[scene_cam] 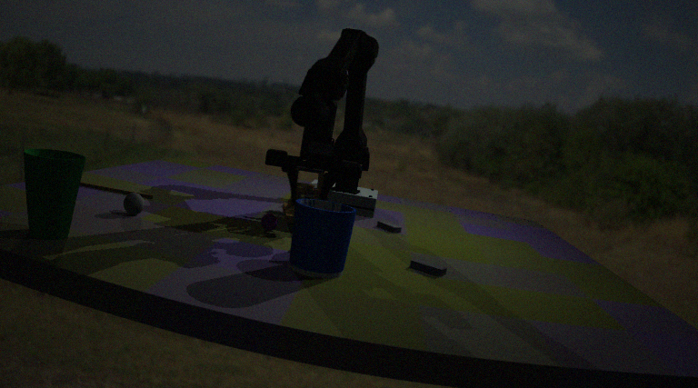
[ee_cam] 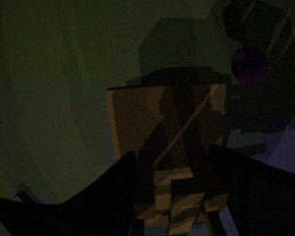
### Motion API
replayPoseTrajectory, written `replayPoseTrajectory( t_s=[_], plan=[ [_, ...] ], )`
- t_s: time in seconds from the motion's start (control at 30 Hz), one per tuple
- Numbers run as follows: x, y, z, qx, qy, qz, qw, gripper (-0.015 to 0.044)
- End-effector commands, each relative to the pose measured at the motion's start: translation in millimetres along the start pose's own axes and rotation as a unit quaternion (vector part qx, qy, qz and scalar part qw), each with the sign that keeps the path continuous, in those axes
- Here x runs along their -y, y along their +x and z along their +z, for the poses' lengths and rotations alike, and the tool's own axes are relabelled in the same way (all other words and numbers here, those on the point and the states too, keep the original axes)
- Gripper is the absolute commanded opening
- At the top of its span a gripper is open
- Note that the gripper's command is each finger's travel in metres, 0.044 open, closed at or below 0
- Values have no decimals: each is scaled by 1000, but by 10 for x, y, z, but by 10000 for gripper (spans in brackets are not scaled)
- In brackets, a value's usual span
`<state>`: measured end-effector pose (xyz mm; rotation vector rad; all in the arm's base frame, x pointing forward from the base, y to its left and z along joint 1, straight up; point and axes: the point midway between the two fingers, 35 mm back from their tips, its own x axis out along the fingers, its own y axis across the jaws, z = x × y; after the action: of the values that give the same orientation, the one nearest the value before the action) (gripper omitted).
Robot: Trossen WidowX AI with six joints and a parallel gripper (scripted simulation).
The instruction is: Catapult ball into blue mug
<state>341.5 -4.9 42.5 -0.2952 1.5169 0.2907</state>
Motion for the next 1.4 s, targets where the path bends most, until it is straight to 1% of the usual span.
replayPoseTrajectory(
  t_s=[0.0,0.23,0.27,0.43,0.9,0.97,1.0,1.1,1.17,1.27,1.3,1.37],
  plan=[
    [2,73,-16,-2,0,-1,1000,0],
    [0,186,-26,-2,0,-1,1000,0],
    [-2,130,-9,-1,0,0,1000,0],
    [-2,130,-9,-1,0,0,1000,0],
    [-2,130,-9,-1,0,0,1000,368],
    [4,27,6,-1,0,0,1000,420],
    [9,-105,21,-1,0,0,1000,440],
    [7,-617,22,-1,0,0,1000,440],
    [-5,-836,-4,-1,0,1,1000,440],
    [-7,-863,-8,-1,0,1,1000,440],
    [7,-681,21,1,0,0,1000,440],
    [7,-681,21,1,0,0,1000,440]
  ],
)
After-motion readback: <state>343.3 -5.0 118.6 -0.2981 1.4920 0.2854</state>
